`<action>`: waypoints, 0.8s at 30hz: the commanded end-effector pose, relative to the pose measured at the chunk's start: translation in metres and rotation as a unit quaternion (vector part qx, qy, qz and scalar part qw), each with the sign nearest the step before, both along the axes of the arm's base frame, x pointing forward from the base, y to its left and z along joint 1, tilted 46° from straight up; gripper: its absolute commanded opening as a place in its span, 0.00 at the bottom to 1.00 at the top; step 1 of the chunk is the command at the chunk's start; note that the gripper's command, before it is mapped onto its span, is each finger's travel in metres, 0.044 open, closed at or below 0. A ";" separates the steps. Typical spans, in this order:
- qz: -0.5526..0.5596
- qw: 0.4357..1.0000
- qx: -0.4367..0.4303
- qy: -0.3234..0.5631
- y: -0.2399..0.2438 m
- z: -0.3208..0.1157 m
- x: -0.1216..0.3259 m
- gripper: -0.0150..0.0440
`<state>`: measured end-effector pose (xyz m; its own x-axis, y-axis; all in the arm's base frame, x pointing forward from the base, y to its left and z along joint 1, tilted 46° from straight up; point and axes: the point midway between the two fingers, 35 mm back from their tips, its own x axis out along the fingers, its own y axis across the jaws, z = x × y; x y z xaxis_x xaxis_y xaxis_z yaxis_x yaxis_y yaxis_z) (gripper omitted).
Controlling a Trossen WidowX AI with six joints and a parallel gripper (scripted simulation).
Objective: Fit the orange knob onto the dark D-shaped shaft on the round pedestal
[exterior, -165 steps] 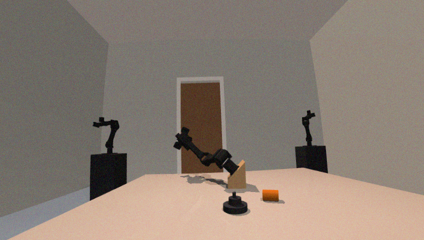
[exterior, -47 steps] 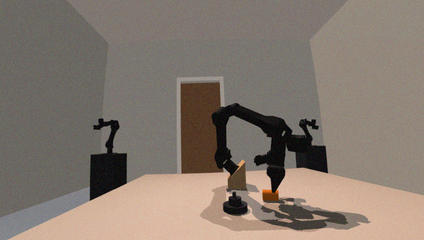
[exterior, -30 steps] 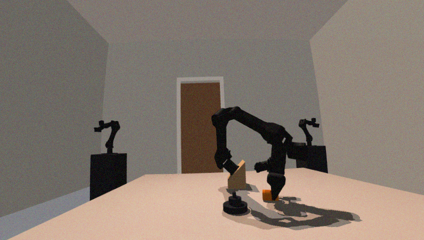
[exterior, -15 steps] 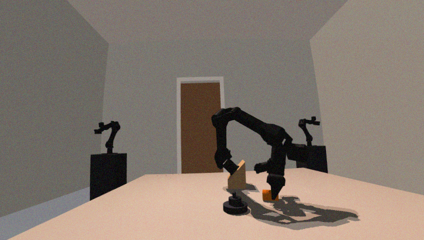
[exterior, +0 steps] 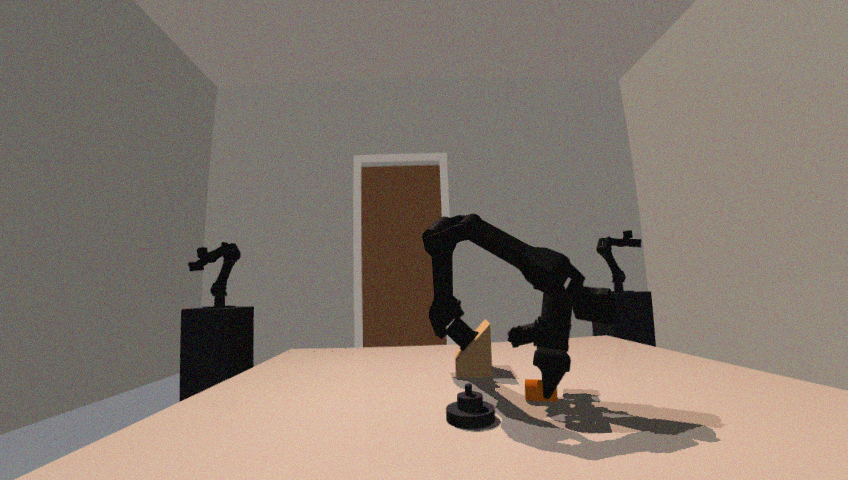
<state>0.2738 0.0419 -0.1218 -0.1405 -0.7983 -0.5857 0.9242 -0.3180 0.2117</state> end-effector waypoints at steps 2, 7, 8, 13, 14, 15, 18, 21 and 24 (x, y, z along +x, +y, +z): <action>0.004 1.000 0.019 -0.006 0.000 0.003 -0.001 0.56; 0.013 0.998 0.063 -0.020 -0.001 0.008 -0.002 0.56; 0.015 0.997 0.071 -0.023 -0.001 0.009 -0.003 0.56; 0.024 0.993 0.110 -0.036 -0.002 0.014 -0.004 0.56; 0.026 0.992 0.118 -0.039 -0.002 0.016 -0.004 0.56; 0.027 0.991 0.126 -0.041 -0.002 0.017 -0.005 0.56; 0.033 0.987 0.150 -0.049 -0.003 0.020 -0.006 0.56; 0.038 0.982 0.173 -0.057 -0.004 0.023 -0.007 0.56; 0.044 0.977 0.197 -0.065 -0.005 0.026 -0.008 0.56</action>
<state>0.2685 0.0381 -0.0987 0.0004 -0.5527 -0.8334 0.9232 -0.3201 0.2126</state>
